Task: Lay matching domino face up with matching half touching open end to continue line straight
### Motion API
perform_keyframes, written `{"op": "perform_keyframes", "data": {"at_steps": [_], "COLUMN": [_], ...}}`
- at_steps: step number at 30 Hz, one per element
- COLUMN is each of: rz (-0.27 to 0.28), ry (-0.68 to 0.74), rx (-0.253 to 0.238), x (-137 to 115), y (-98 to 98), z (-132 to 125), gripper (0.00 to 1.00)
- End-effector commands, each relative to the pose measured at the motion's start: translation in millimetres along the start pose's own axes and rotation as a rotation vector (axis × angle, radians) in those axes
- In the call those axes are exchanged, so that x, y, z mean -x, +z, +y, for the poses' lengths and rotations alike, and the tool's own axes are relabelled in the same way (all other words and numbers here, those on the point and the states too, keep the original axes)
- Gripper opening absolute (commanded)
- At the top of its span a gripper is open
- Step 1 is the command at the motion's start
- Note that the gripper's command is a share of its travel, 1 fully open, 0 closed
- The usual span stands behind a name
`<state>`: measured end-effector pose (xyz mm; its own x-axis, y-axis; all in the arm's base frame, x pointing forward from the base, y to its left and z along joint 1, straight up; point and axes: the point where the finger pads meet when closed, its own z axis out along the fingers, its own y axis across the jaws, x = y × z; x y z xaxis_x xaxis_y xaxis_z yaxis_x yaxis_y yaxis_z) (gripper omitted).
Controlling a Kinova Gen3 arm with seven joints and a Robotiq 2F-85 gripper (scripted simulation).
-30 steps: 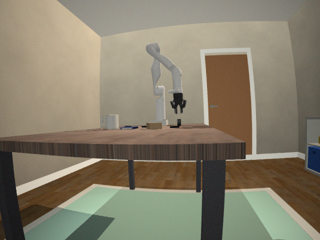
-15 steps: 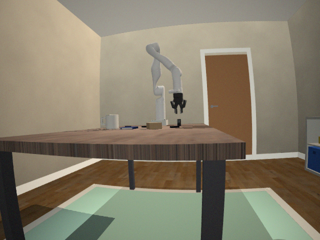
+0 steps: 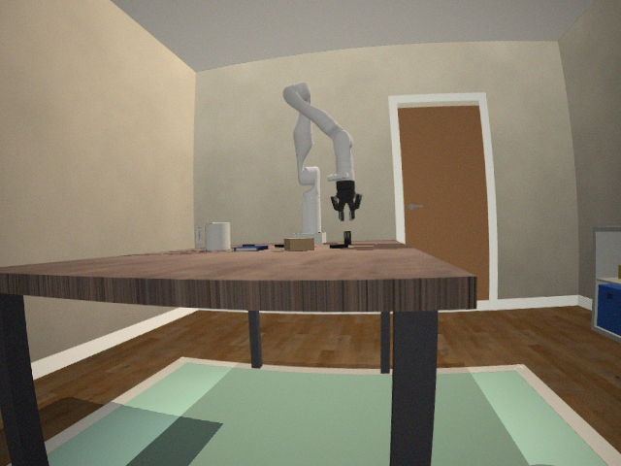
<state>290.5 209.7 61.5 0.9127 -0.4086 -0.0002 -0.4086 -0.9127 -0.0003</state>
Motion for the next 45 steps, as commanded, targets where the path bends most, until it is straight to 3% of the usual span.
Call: {"op": "perform_keyframes", "data": {"at_steps": [1, 20, 45], "rz": [0.001, 0.001, 0.001], "ry": [0.000, 0.000, 0.000], "rx": [-0.001, -0.001, -0.001], "x": [-0.2, -0.2, 0.0], "y": [-0.4, 3.0, 23.7], "z": [-0.4, -0.4, -0.4], "gripper": [0.48, 0.48, 0.48]}}
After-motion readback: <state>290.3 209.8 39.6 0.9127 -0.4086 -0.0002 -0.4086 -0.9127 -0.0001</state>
